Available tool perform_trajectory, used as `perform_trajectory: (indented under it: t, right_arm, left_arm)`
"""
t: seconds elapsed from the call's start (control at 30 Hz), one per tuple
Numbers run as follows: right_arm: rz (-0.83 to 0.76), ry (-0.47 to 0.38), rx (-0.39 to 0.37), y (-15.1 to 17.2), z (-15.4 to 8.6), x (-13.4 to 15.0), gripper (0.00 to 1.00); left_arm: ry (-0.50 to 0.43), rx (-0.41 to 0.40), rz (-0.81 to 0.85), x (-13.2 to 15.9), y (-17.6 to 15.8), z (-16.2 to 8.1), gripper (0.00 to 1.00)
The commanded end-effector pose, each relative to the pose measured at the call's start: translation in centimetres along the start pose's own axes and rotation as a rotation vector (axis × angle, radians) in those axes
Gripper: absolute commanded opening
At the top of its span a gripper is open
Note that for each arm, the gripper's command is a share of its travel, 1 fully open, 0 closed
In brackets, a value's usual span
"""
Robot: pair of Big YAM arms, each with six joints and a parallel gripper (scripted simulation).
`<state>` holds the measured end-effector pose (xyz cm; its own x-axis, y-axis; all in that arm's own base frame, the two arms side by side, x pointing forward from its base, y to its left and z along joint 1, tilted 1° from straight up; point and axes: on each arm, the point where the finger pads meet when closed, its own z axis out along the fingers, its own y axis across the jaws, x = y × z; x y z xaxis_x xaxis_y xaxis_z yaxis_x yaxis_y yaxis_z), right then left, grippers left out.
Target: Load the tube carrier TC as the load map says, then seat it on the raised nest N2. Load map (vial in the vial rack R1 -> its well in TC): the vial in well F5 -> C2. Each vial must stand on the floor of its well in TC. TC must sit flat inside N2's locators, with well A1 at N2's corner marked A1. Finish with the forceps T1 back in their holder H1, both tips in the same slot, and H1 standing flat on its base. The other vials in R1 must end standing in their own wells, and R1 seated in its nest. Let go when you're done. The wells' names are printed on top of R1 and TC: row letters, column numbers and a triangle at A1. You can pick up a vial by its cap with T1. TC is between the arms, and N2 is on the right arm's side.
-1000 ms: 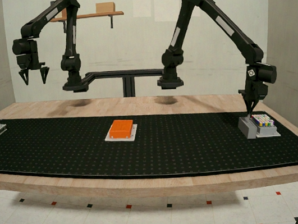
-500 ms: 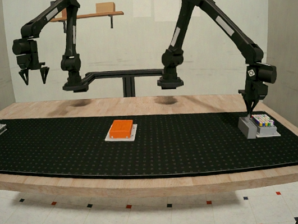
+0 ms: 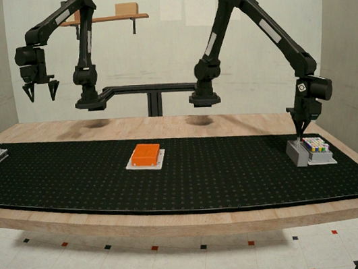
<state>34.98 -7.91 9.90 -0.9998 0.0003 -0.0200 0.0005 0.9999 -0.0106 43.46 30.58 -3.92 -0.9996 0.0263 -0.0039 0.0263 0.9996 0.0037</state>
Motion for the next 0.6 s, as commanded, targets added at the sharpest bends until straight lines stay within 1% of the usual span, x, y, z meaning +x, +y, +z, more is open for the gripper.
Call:
perform_trajectory:
  t: [0.0,0.57]
  right_arm:
    - [-0.008,0.014,-0.004,0.0,0.0,-0.1,1.0]
    - [-0.008,0.014,-0.004,0.0,0.0,-0.1,1.0]
  left_arm:
    - [-0.061,-0.042,0.005,-2.5,0.8,-3.7,0.08]
    - [-0.065,-0.044,0.005,-2.6,0.9,-5.3,0.08]
